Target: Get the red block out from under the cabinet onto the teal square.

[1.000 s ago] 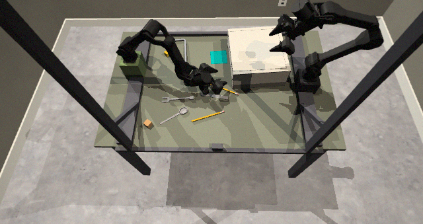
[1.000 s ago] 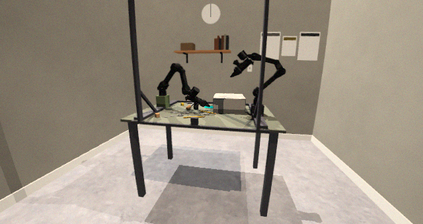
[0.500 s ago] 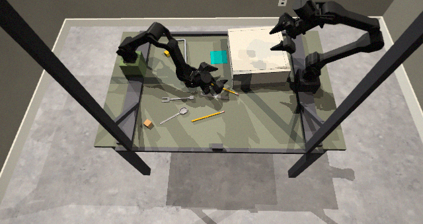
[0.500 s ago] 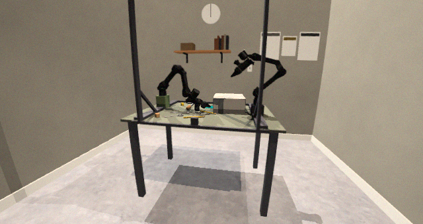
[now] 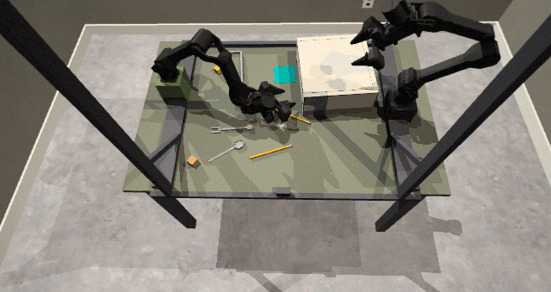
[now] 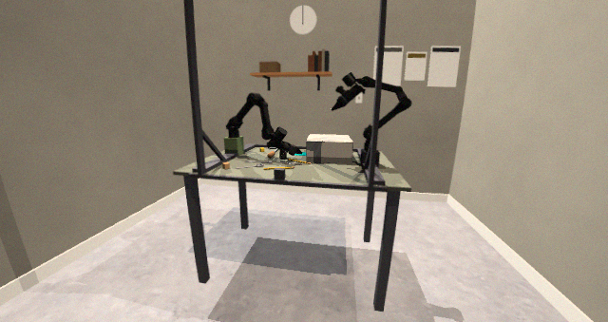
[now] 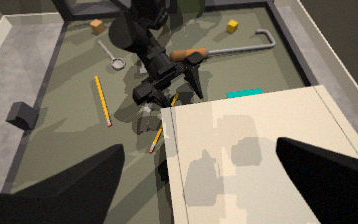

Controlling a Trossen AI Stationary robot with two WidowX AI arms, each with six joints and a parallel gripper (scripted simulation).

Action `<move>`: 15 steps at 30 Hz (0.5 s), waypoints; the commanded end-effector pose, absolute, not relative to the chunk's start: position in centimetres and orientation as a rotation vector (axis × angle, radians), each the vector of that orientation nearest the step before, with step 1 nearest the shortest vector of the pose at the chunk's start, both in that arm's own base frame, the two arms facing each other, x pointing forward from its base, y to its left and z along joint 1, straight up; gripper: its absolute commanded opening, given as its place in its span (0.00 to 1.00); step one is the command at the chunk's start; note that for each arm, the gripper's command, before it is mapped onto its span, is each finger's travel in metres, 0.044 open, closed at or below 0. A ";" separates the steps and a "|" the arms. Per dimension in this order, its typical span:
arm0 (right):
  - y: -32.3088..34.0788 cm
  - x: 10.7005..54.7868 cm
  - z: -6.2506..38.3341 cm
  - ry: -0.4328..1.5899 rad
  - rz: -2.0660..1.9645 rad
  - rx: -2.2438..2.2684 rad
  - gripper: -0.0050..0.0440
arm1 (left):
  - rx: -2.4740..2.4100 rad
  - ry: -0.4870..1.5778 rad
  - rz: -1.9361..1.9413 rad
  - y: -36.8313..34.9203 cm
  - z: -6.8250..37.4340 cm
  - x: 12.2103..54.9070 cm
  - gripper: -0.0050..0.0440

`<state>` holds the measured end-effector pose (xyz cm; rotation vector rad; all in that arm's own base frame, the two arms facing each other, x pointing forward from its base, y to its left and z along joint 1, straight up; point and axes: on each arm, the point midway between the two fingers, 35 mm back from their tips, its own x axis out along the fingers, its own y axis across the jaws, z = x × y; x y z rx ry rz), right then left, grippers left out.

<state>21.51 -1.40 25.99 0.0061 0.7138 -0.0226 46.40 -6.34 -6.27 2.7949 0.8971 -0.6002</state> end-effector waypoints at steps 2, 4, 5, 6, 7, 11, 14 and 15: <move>-1.6 23.6 25.4 0.689 -0.026 0.011 1.00 | 2.644 0.883 -0.502 -6.0 -3.7 47.0 0.63; -1.7 24.7 25.1 0.673 -0.029 0.010 1.00 | 2.570 0.879 -0.480 -6.0 -3.6 47.0 0.63; -1.8 25.3 24.9 0.666 -0.030 0.009 1.00 | 2.532 0.874 -0.465 -6.0 -3.4 47.1 0.63; -1.9 25.8 24.7 0.658 -0.031 0.009 1.00 | 2.495 0.871 -0.452 -6.0 -3.4 47.2 0.63; -1.9 25.8 24.7 0.658 -0.031 0.009 1.00 | 2.495 0.871 -0.452 -6.0 -3.4 47.2 0.63; -2.0 27.3 24.2 0.635 -0.033 0.009 1.00 | 2.388 0.867 -0.429 -6.0 -3.4 46.9 0.63; -2.1 28.8 23.5 0.613 -0.035 0.009 1.00 | 2.277 0.862 -0.400 -6.0 -3.3 46.9 0.63; -2.1 29.2 23.3 0.605 -0.036 0.009 1.00 | 2.240 0.861 -0.391 -6.0 -3.3 46.9 0.63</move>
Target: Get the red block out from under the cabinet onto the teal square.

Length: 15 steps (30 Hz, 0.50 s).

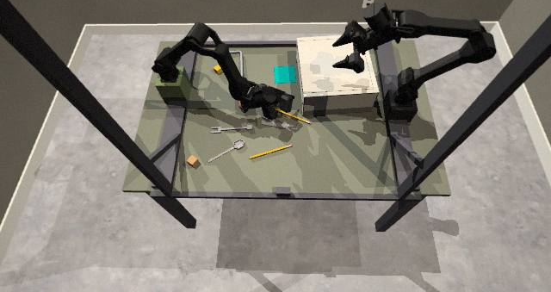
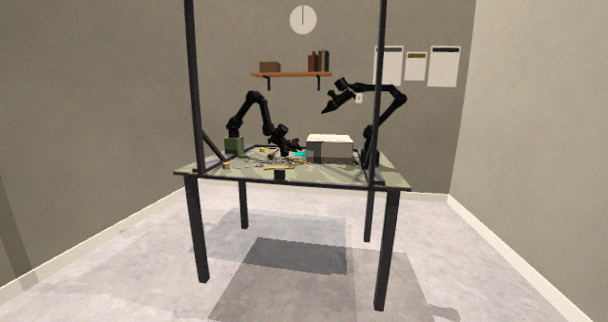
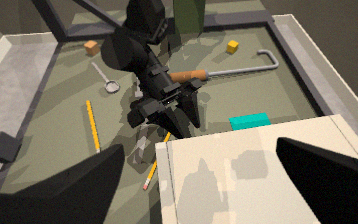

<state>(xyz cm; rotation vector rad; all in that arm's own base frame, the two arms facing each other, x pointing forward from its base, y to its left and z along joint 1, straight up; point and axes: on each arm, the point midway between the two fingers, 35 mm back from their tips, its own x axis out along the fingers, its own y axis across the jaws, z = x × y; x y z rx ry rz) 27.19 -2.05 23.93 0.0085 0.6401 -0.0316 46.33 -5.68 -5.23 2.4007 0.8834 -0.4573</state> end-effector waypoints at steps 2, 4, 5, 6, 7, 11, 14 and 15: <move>-2.2 30.1 22.9 0.590 -0.037 0.009 1.00 | 2.166 0.861 -0.375 -6.0 -3.3 46.8 0.63; -2.3 30.9 22.4 0.575 -0.038 0.009 1.00 | 2.091 0.861 -0.359 -6.0 -3.3 46.7 0.63; -2.3 31.3 22.1 0.568 -0.039 0.009 1.00 | 2.054 0.862 -0.351 -6.0 -3.3 46.6 0.63; -2.3 31.7 21.9 0.560 -0.039 0.009 1.00 | 2.017 0.863 -0.343 -5.9 -3.3 46.5 0.63; -2.3 32.1 21.6 0.553 -0.040 0.009 1.00 | 1.979 0.864 -0.335 -5.9 -3.3 46.5 0.63; -2.4 32.8 21.1 0.538 -0.042 0.010 1.00 | 1.904 0.866 -0.319 -5.9 -3.2 46.3 0.63; -2.4 33.9 20.3 0.515 -0.042 0.010 1.00 | 1.790 0.872 -0.295 -5.9 -3.2 46.1 0.63; -2.4 34.2 20.1 0.508 -0.043 0.010 1.00 | 1.752 0.874 -0.286 -5.9 -3.2 46.0 0.63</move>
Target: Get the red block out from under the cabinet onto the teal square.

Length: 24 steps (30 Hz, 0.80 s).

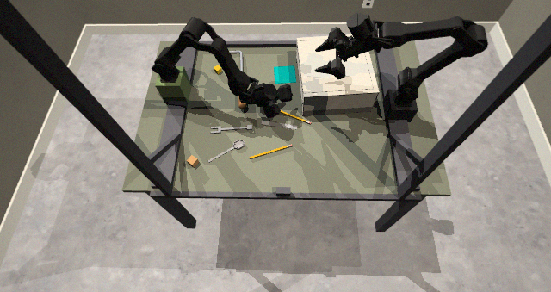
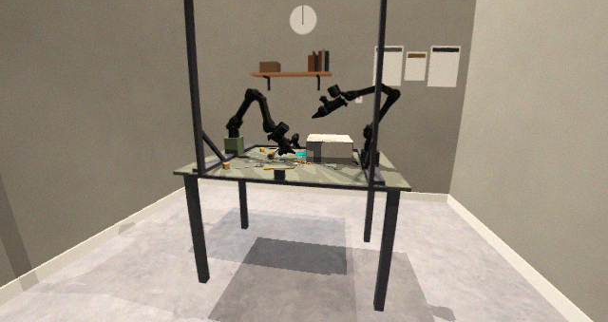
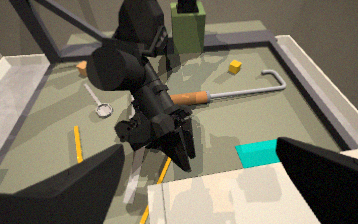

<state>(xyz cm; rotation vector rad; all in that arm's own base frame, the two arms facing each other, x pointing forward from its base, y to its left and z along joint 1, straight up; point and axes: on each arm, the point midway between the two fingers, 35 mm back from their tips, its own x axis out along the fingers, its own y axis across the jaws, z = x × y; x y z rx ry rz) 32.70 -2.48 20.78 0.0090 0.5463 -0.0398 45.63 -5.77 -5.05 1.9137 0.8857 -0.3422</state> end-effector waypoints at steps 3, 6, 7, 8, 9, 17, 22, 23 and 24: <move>-2.5 35.0 19.3 0.486 -0.044 0.011 1.00 | 1.637 0.881 -0.261 -5.9 -3.2 45.8 0.63; -2.5 35.7 18.5 0.466 -0.046 0.012 1.00 | 1.522 0.890 -0.236 -5.9 -3.2 45.5 0.63; -2.5 35.9 18.3 0.461 -0.046 0.012 1.00 | 1.483 0.894 -0.227 -5.9 -3.1 45.4 0.63; -2.5 36.0 18.2 0.456 -0.047 0.012 1.00 | 1.444 0.897 -0.218 -5.9 -3.1 45.3 0.63; -2.5 36.1 18.1 0.453 -0.047 0.013 1.00 | 1.406 0.901 -0.209 -5.8 -3.1 45.2 0.63; -2.6 36.3 17.7 0.453 -0.048 0.012 1.00 | 1.175 0.925 -0.153 -5.8 -3.1 44.6 0.63; -2.6 36.4 18.1 0.442 -0.048 0.011 1.00 | 0.981 0.947 -0.101 -5.8 -3.0 44.0 0.63; -2.6 36.4 18.2 0.440 -0.048 0.011 1.00 | 0.942 0.952 -0.090 -5.8 -3.0 43.8 0.63; -2.6 36.4 18.2 0.440 -0.048 0.011 1.00 | 0.903 0.956 -0.079 -5.8 -3.0 43.7 0.63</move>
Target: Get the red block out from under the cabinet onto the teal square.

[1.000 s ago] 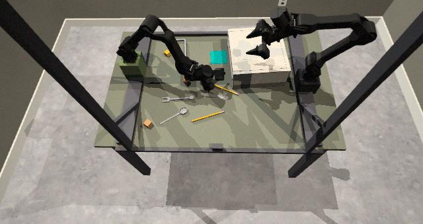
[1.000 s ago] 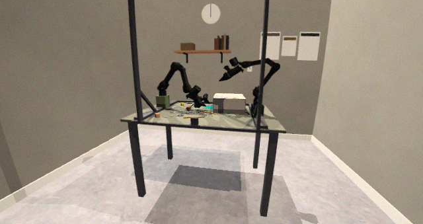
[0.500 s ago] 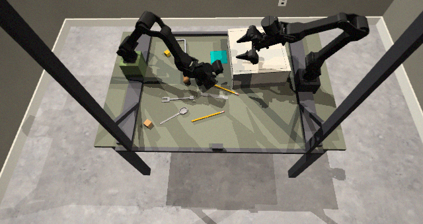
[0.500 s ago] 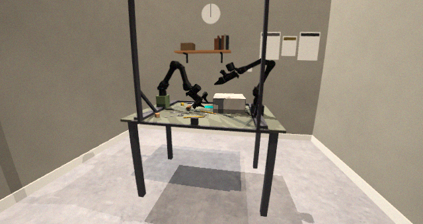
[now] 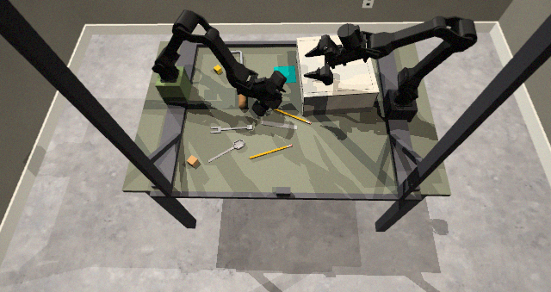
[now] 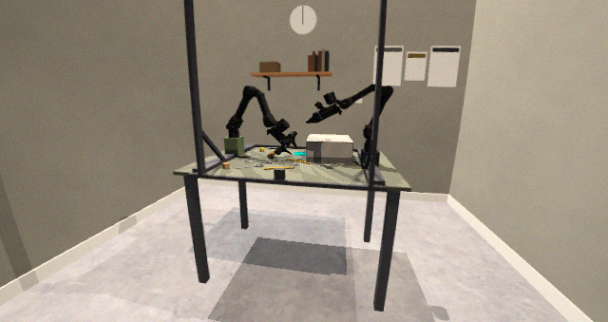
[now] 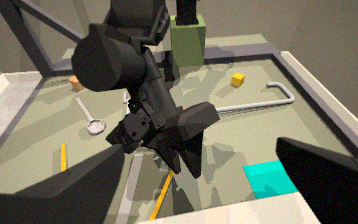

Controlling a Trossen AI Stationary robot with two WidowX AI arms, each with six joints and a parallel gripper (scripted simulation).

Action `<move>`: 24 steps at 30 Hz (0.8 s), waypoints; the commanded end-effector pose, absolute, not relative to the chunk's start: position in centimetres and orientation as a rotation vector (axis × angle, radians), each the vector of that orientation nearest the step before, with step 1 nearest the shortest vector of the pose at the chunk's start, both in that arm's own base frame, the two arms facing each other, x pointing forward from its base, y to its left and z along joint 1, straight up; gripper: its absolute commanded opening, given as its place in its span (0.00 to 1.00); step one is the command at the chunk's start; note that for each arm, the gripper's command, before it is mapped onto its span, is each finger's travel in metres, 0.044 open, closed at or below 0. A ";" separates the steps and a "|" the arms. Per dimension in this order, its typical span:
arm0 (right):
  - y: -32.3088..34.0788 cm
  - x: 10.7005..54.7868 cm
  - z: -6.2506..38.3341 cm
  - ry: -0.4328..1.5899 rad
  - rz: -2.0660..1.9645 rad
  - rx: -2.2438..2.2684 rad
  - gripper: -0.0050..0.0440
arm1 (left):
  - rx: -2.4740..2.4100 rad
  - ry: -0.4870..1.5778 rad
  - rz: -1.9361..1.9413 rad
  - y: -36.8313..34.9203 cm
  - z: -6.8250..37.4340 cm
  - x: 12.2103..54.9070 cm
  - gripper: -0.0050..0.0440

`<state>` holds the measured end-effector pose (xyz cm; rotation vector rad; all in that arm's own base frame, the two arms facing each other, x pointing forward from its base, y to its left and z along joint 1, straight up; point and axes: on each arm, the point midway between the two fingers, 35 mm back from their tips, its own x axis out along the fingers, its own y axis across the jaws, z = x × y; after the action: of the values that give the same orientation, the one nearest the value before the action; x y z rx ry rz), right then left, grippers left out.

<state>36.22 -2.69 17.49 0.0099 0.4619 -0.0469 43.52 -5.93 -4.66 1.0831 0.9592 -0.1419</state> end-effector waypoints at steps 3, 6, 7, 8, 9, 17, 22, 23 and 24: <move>-2.6 36.4 18.2 0.440 -0.048 0.011 1.00 | 0.787 0.971 -0.044 -5.8 -2.9 43.3 0.63; -2.6 36.4 18.5 0.433 -0.045 0.009 1.00 | 0.748 0.976 -0.032 -5.8 -2.9 43.2 0.63; -2.6 36.4 18.5 0.433 -0.045 0.009 1.00 | 0.709 0.980 -0.020 -5.8 -2.8 43.0 0.63; -2.6 36.4 18.5 0.433 -0.045 0.009 1.00 | 0.670 0.985 -0.007 -5.7 -2.8 42.9 0.63; -2.6 36.4 18.5 0.433 -0.045 0.009 1.00 | 0.632 0.991 0.005 -5.7 -2.8 42.7 0.63; -2.6 36.4 18.5 0.433 -0.045 0.009 1.00 | 0.322 1.030 0.116 -5.7 -2.6 41.4 0.63; -2.6 36.4 18.5 0.433 -0.045 0.009 1.00 | 0.206 1.044 0.162 -5.7 -2.5 40.9 0.63; -2.6 36.4 18.5 0.433 -0.045 0.009 1.00 | 0.166 1.047 0.178 -5.7 -2.4 40.8 0.63; -2.6 36.4 18.5 0.433 -0.045 0.009 1.00 | 0.128 1.051 0.194 -5.7 -2.4 40.7 0.63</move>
<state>36.25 -2.69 17.55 0.0097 0.4587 -0.0469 40.50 -5.82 -4.00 0.2714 1.0666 0.1367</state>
